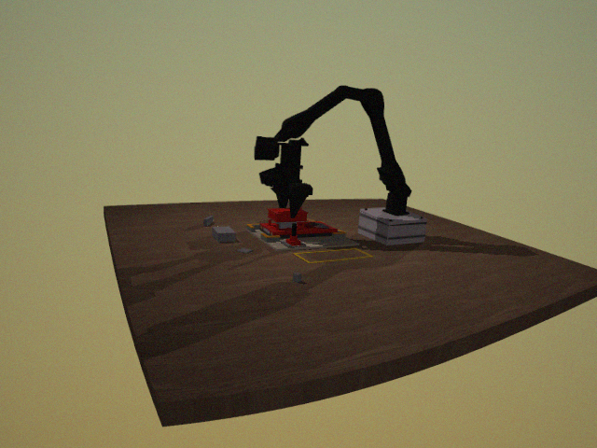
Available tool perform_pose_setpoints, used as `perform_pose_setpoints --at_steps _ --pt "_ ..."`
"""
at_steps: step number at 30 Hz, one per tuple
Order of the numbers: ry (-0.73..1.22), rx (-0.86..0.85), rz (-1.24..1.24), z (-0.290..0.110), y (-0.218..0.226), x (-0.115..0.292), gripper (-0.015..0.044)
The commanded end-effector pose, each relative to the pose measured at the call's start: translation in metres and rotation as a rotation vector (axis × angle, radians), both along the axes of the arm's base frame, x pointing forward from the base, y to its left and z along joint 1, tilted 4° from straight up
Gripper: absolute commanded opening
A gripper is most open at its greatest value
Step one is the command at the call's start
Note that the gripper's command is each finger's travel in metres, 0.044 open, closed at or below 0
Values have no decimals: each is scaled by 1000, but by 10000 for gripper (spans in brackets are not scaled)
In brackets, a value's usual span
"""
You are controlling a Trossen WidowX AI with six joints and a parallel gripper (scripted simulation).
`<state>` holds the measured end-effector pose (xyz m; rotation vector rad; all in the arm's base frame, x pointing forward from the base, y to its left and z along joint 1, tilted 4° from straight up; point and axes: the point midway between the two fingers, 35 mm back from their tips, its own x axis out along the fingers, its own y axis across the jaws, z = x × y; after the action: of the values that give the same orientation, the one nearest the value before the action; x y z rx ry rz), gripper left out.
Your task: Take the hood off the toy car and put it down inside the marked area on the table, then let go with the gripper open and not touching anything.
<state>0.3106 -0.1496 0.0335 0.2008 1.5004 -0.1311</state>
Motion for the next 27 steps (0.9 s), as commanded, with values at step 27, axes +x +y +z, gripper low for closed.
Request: perform_pose_setpoints --at_steps 27 --pt "-7 4 12 48 58 15 0"
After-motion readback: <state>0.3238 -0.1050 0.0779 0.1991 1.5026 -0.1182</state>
